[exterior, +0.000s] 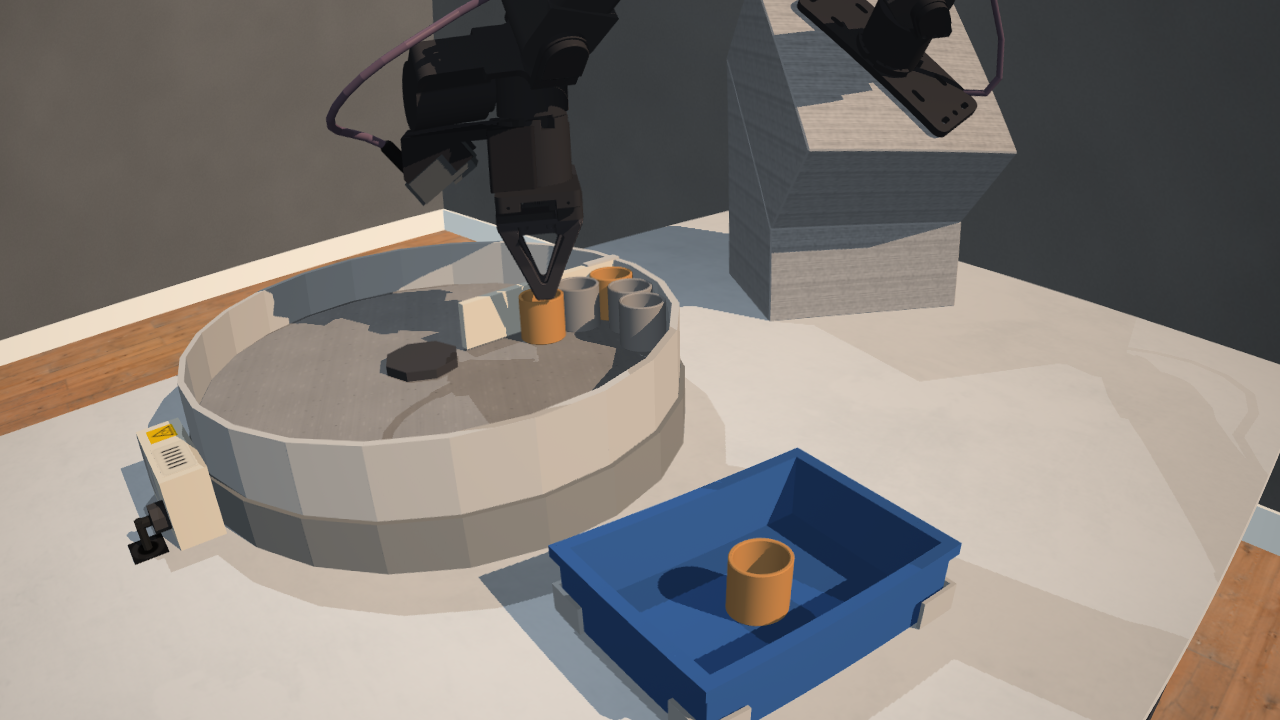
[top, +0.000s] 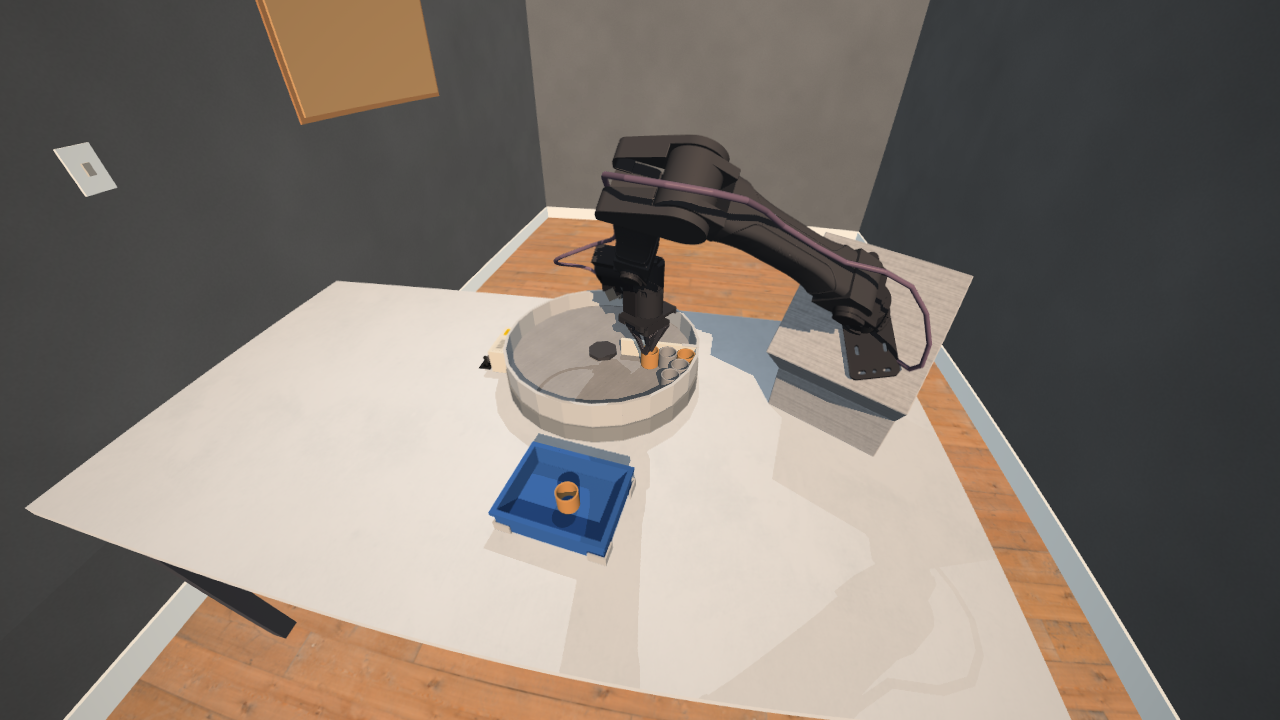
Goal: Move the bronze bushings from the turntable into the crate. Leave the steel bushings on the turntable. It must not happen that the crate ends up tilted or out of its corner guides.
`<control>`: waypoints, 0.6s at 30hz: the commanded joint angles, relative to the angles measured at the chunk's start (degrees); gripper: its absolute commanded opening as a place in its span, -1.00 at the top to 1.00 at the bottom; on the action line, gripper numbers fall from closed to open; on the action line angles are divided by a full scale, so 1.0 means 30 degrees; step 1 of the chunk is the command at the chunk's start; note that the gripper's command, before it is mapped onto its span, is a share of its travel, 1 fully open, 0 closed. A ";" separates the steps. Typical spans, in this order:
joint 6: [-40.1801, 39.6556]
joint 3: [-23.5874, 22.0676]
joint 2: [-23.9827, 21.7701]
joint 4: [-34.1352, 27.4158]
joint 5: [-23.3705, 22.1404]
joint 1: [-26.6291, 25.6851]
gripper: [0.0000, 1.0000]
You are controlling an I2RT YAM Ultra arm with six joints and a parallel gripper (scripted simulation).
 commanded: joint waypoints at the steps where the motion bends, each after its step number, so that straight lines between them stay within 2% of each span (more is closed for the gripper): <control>1: 0.0126 0.0536 -0.0617 0.0330 0.0138 -0.0397 0.70; 18: -0.0126 0.0909 0.0049 -0.0422 0.0094 -0.0449 0.70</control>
